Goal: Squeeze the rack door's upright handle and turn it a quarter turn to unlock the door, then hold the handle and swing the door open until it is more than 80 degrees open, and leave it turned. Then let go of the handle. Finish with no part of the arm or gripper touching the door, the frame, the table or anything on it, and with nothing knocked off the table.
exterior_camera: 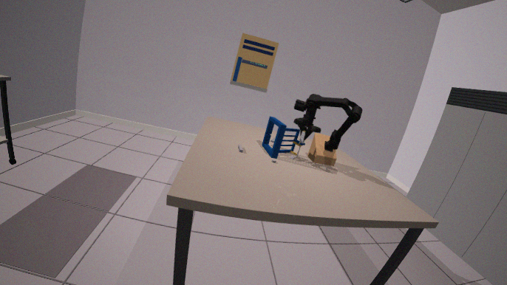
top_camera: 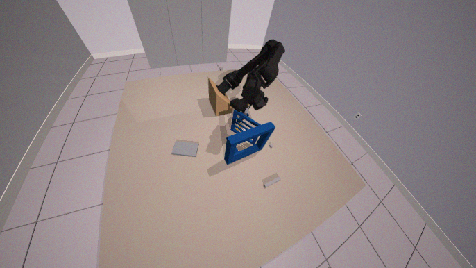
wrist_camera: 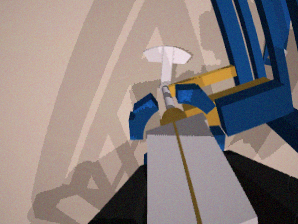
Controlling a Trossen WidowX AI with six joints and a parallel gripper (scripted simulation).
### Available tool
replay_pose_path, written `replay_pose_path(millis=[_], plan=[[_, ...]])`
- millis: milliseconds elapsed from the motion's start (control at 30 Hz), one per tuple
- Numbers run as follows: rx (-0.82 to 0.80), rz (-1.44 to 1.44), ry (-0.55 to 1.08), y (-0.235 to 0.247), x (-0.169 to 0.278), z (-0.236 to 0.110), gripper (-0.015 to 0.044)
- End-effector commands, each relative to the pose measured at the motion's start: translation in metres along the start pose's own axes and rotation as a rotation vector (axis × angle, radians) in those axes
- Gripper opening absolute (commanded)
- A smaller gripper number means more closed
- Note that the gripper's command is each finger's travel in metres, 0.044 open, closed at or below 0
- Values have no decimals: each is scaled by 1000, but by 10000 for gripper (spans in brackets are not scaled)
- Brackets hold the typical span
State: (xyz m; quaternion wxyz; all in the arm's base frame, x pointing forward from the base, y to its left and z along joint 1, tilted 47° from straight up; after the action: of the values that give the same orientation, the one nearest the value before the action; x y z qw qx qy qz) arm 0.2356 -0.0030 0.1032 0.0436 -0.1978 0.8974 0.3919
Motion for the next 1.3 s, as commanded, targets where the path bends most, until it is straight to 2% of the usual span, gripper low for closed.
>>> replay_pose_path(millis=[0,900,1267], plan=[[1,69,-8,8,-2,0,25],[-3,454,-8,58,-23,0,25],[-3,462,-8,59,-24,0,25]])
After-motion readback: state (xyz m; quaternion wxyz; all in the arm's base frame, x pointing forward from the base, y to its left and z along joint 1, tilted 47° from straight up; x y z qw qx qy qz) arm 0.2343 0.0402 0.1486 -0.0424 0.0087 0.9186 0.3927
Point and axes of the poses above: the point midway between the two fingers, 35 mm back from their tips, its own z axis out along the fingers, its own y axis across the jaws, x = y × z, the point moved 3 cm from there along -z, back along the fingers, and after that the axes turned 3 degrees about z, right-handed, at the moved point
